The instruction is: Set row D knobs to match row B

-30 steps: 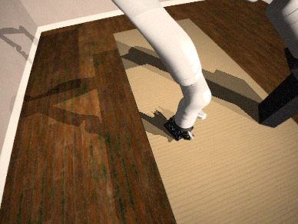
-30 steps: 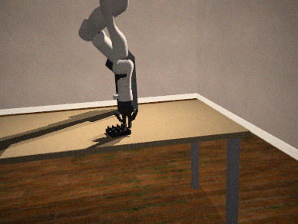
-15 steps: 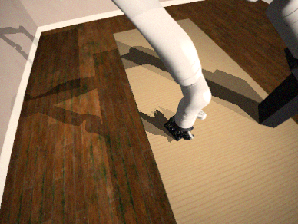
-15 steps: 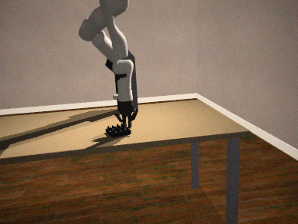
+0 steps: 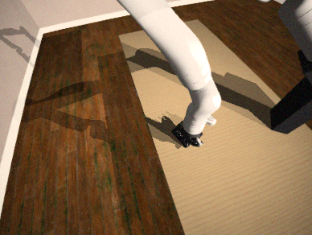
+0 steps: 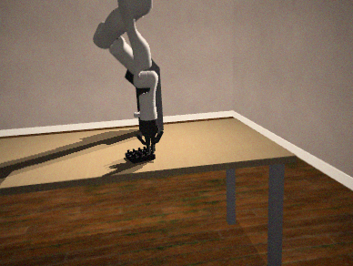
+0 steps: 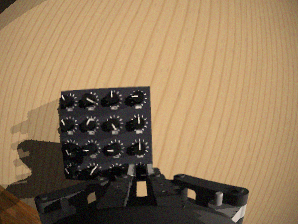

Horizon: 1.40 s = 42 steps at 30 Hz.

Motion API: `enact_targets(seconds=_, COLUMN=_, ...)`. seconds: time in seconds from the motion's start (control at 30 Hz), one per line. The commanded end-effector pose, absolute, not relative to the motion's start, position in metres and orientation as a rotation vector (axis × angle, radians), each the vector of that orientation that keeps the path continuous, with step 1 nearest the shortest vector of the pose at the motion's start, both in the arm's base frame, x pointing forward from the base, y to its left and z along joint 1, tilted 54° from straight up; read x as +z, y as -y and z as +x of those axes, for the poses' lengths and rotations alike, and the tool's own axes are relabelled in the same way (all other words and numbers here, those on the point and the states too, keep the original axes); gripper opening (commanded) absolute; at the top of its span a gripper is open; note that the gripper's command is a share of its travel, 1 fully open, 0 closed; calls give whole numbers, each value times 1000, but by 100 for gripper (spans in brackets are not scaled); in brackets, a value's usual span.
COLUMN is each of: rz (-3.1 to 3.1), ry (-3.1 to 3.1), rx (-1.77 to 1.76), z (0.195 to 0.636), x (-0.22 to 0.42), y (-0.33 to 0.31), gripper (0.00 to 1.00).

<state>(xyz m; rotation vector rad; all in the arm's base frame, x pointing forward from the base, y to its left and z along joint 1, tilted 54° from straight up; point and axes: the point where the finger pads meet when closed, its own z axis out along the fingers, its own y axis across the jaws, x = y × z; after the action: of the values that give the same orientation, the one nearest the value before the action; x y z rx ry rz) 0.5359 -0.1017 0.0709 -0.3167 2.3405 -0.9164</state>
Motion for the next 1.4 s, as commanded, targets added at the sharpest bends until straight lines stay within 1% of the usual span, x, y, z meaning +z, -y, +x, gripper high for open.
enact_targets(seconds=0.0, rz=-317, ry=-2340, rx=-916, z=536, x=71, y=101, gripper=8)
enact_targets(seconds=1.37, rz=-398, ry=-2342, rx=-947, z=536, x=71, y=101, gripper=8)
